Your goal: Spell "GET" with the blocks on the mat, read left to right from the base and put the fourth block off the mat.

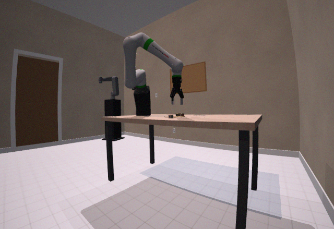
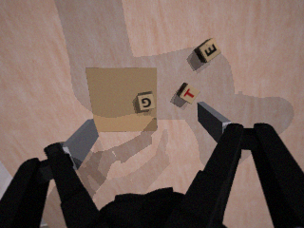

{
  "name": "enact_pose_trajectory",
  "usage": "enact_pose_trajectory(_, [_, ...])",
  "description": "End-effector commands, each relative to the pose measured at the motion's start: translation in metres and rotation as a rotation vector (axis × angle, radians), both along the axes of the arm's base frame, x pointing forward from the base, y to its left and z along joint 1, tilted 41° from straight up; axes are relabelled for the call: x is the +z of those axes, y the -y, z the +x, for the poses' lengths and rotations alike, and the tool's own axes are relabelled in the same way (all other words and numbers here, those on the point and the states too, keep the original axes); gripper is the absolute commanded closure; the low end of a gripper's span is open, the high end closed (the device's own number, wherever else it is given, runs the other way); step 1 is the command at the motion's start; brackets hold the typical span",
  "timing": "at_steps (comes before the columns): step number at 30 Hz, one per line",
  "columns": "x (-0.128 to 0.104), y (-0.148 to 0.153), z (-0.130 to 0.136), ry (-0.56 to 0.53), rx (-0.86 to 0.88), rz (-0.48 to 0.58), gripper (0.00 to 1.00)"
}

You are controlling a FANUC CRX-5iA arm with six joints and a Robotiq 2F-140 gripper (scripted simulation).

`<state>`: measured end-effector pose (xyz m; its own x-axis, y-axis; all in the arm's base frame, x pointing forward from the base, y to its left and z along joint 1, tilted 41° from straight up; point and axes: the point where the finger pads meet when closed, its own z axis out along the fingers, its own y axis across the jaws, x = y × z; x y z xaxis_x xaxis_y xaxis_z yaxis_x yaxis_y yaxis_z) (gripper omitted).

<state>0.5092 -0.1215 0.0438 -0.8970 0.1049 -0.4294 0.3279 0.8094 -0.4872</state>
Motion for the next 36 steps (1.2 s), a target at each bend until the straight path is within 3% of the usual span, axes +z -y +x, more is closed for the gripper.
enact_pose_trajectory(1, [-0.021, -0.024, -0.002, -0.061, 0.076, -0.025, 0.00])
enact_pose_trajectory(12, [-0.080, -0.089, -0.017, -0.236, 0.307, -0.115, 0.00])
enact_pose_trajectory(17, [-0.097, -0.107, -0.024, -0.286, 0.377, -0.147, 0.00])
enact_pose_trajectory(18, [-0.097, -0.107, -0.024, -0.286, 0.377, -0.147, 0.60])
enact_pose_trajectory(36, [-0.097, -0.107, -0.024, -0.286, 0.377, -0.147, 0.60])
